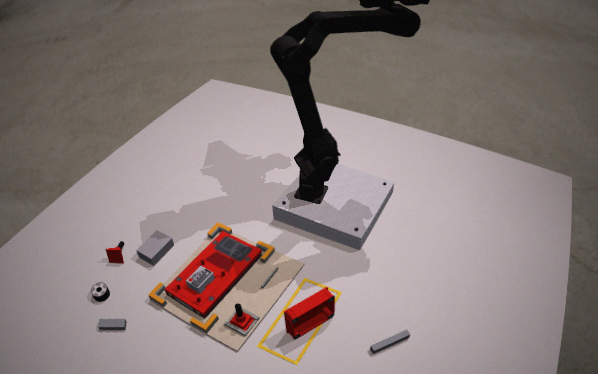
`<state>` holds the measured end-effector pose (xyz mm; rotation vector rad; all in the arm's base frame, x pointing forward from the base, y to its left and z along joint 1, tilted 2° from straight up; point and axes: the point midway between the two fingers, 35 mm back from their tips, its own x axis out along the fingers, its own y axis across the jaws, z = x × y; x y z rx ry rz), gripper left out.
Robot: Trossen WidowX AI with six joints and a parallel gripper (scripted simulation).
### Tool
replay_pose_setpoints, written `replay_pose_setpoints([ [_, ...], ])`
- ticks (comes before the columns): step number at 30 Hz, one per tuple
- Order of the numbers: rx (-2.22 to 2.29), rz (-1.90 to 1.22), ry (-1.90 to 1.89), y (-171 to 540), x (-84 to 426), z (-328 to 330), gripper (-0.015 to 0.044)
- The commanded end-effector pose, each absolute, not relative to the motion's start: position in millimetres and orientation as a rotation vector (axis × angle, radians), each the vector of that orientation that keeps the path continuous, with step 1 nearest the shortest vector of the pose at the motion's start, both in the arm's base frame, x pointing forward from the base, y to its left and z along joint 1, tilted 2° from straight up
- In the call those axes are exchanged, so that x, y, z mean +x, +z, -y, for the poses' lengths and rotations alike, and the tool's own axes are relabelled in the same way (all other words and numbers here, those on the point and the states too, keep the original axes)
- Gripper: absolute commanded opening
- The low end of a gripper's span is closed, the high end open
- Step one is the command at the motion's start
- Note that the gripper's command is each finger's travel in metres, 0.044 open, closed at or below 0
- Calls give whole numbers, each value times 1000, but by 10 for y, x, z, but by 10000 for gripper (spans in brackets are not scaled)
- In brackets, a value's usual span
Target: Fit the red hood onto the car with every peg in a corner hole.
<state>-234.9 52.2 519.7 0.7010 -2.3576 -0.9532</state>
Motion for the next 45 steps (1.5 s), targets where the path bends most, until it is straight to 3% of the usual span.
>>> replay_pose_setpoints([
  [1, 699, 2364, -945, 5199, -2351, -533, 194],
  [9, 582, 2595, -536, 5240, -2399, -1022, 0],
  [27, 143, 2694, 435, 5240, -2139, -2276, 0],
  [45, -306, 2190, 1287, 4883, -1336, -3489, 0],
])
